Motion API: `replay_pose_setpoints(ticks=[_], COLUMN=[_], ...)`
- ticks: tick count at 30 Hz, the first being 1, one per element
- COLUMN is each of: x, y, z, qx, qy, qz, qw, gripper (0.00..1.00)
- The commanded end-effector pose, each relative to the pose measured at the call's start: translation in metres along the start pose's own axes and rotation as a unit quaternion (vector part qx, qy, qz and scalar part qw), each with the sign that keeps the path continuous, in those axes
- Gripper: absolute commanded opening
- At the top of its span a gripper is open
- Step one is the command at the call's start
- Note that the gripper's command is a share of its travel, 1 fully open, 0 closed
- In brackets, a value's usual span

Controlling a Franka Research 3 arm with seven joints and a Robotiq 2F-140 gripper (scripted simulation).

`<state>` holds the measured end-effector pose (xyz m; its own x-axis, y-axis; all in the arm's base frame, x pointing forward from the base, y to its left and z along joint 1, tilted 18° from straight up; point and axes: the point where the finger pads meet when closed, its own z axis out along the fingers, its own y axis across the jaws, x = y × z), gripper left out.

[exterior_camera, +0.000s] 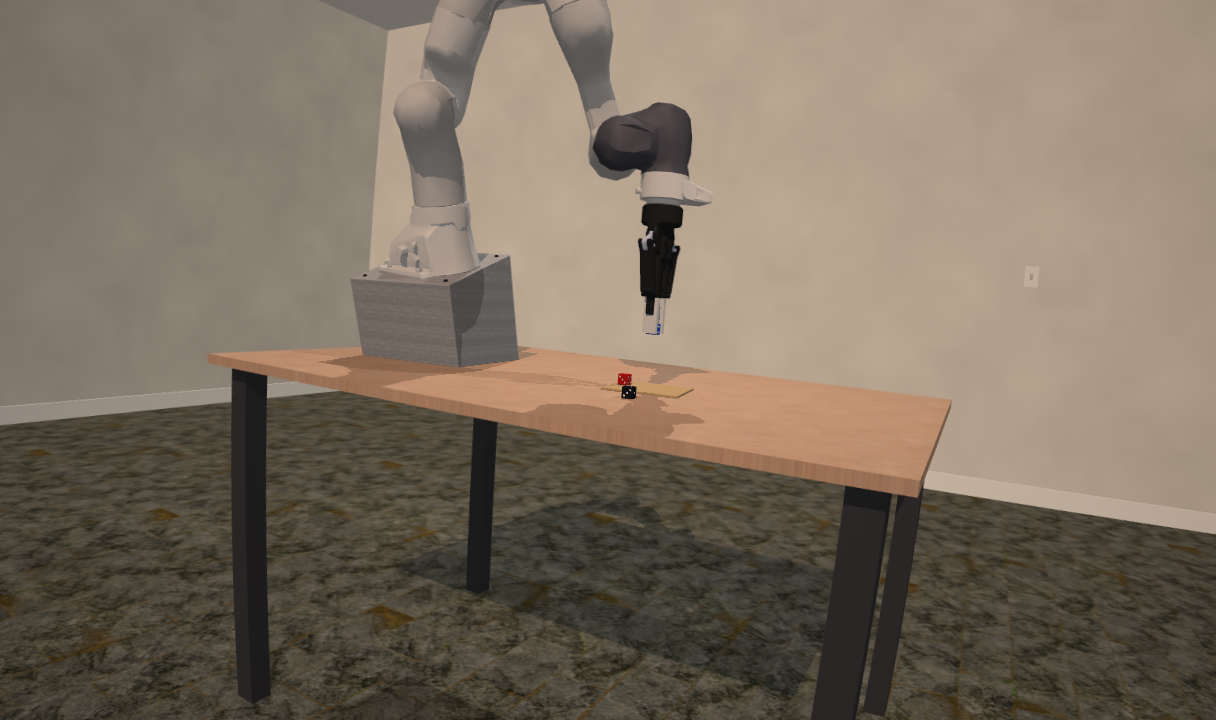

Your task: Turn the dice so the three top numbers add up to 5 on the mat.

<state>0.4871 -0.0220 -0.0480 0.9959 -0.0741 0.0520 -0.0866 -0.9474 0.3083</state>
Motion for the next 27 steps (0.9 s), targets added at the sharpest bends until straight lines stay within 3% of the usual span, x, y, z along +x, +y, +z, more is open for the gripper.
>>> replay_pose_setpoints(ticks=[1, 12, 21, 27], x=[0.0, 0.0, 0.0, 0.001], y=[-0.002, -0.002, -0.003, -0.003], z=[-0.001, 0.008, 0.034, 0.064], qx=[0.004, 0.004, 0.004, 0.004], qy=[-0.001, 0.0, 0.0, 0.0], qz=[-0.038, -0.038, -0.038, -0.038], qw=[0.999, 0.999, 0.999, 0.999], gripper=[0.09, 0.09, 0.09, 0.09])
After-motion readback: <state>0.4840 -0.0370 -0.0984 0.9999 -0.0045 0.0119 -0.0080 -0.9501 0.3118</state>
